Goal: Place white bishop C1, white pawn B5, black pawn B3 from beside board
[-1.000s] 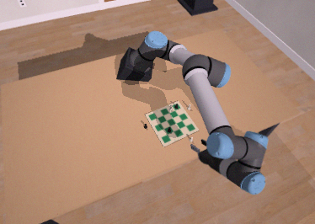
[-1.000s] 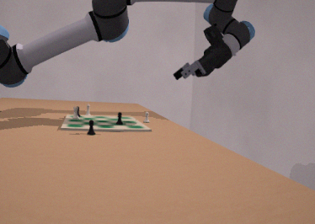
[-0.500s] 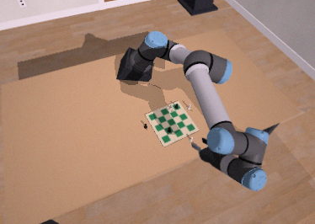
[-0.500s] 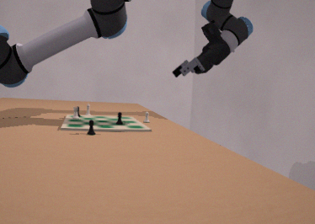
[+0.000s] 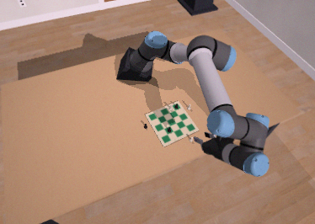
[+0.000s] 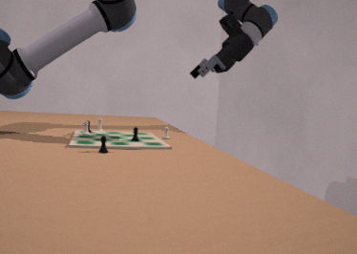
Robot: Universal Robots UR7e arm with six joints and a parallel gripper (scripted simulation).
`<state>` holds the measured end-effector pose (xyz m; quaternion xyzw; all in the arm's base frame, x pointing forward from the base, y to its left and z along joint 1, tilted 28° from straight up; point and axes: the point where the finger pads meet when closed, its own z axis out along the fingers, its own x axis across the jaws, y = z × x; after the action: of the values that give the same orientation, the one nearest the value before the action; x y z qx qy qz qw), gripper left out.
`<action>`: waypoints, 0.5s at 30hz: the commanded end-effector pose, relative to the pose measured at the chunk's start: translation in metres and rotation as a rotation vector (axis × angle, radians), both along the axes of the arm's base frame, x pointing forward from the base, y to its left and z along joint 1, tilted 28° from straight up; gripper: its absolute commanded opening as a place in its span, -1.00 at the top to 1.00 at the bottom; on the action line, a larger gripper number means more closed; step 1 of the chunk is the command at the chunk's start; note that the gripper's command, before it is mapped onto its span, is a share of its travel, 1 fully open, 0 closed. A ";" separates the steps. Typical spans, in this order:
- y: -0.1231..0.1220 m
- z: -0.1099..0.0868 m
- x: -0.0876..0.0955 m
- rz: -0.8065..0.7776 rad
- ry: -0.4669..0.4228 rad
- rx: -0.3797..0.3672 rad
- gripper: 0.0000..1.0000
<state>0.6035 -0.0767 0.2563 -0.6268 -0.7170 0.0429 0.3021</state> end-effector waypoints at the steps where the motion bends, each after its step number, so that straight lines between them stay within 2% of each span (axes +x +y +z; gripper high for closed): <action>1: 0.002 0.010 -0.008 -0.015 -0.040 0.004 -1.00; 15: 0.021 0.039 -0.059 -0.076 -0.206 0.032 -1.00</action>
<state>0.5636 -0.0627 0.2857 -0.6425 -0.7195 -0.0158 0.2633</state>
